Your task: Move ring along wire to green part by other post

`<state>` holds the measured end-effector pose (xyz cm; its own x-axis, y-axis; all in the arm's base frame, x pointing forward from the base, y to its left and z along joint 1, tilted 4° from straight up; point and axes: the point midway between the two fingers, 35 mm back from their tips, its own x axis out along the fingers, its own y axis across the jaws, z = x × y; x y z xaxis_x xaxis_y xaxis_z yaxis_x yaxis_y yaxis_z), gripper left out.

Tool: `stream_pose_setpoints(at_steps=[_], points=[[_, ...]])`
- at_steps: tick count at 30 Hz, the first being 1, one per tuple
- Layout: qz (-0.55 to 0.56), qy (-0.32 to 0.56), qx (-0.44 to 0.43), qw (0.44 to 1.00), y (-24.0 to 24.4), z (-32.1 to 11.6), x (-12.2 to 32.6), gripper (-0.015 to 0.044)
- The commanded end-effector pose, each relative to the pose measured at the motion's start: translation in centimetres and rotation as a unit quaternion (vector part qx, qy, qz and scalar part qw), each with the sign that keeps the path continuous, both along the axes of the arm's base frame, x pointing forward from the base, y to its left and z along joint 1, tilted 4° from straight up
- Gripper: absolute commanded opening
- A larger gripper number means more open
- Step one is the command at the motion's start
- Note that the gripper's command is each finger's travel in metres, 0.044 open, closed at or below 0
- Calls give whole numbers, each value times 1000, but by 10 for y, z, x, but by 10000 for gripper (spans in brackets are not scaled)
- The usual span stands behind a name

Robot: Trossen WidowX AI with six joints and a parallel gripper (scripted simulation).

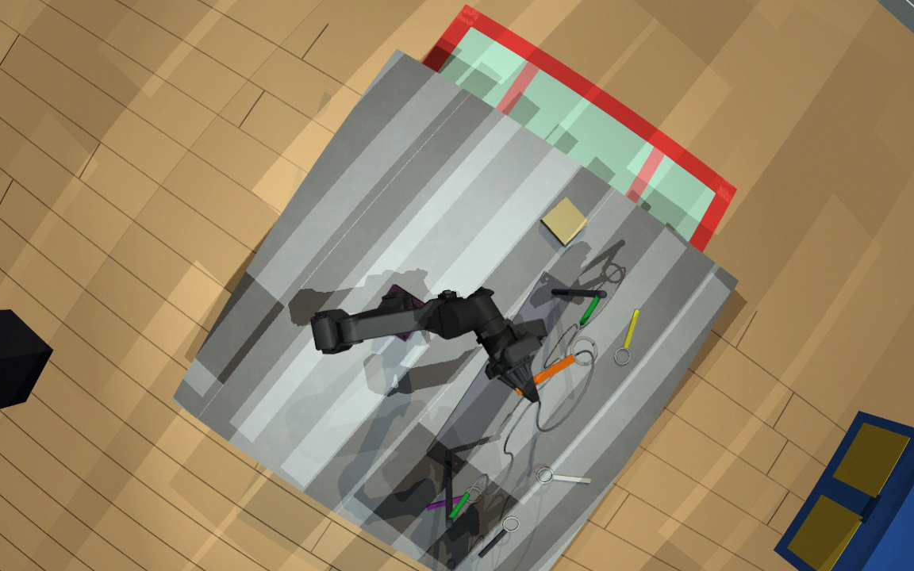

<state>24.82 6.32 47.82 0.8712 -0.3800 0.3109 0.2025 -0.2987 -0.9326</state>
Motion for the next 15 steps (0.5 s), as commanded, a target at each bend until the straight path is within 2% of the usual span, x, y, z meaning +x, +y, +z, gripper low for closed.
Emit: stream_pose_setpoints(at_steps=[1,15], points=[[-3,-1,-28,1000,0,0,0,-150],[-10,-6,-111,994,1,3,0,-150]])
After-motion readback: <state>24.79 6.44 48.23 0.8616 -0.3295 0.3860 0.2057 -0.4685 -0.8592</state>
